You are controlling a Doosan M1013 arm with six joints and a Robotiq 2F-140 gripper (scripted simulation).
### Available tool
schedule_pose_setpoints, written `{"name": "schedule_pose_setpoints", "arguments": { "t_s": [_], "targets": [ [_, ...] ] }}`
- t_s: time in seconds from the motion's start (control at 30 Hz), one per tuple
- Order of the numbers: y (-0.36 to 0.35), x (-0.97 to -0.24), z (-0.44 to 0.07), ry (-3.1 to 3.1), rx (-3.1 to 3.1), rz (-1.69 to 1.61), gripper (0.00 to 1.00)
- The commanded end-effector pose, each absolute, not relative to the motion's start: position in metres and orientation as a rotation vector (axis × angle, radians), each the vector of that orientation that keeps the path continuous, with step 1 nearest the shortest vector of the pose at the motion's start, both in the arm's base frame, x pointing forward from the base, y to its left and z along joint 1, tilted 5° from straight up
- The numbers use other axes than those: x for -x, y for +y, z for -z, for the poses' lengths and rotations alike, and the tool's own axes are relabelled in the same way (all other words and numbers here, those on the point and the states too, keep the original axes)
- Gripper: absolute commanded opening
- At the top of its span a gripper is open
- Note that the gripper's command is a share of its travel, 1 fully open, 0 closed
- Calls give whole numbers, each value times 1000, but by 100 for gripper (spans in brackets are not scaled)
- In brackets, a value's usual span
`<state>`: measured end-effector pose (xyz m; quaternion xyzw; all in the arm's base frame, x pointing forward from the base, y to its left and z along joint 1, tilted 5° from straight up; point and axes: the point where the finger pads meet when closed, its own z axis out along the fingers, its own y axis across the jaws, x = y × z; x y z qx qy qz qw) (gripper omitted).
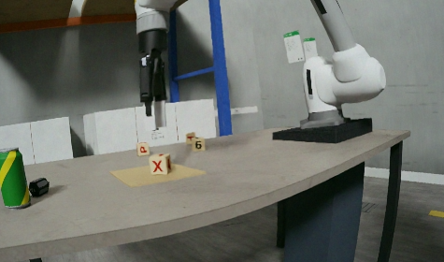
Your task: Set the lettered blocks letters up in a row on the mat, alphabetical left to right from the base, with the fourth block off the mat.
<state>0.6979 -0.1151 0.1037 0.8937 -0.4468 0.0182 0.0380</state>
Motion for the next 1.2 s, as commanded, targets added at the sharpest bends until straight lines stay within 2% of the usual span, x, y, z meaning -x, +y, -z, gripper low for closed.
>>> {"name": "schedule_pose_setpoints", "arguments": {
  "t_s": [0.0,1.17],
  "targets": [
    [-115,-698,-105,-1371,-2742,-58,55],
    [-116,-698,-98,-1371,-2742,-58,55]
  ]
}}
